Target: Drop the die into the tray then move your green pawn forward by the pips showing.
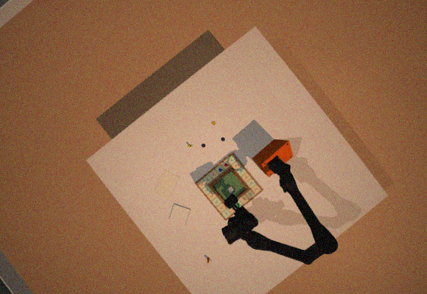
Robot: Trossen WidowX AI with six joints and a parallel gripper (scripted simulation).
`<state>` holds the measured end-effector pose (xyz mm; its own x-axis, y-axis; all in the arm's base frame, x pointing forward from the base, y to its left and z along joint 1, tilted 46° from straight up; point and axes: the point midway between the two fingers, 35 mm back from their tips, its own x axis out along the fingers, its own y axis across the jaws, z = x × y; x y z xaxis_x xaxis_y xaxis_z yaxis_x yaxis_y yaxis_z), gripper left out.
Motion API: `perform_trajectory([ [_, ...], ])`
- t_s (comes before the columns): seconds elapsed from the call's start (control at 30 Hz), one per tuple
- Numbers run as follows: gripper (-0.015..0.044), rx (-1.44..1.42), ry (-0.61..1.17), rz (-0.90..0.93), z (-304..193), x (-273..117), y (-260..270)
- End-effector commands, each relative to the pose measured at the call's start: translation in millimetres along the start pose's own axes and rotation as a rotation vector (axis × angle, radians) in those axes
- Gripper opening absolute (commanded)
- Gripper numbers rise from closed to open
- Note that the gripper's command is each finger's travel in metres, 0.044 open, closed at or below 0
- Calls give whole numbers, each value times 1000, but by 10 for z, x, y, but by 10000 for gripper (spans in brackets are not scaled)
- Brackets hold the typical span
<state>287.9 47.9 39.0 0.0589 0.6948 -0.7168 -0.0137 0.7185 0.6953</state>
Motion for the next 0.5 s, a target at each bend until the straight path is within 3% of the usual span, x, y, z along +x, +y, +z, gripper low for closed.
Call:
perform_trajectory([
  [0.0,440,45,7,-25,-386,-262,-402],
  [0.27,440,82,20,37,-1206,-577,-718],
  [0.3,440,82,20,39,-1225,-582,-719],
  [0.33,440,83,12,4,-928,-516,-698],
  [0.47,440,83,12,4,-928,-516,-698],
])
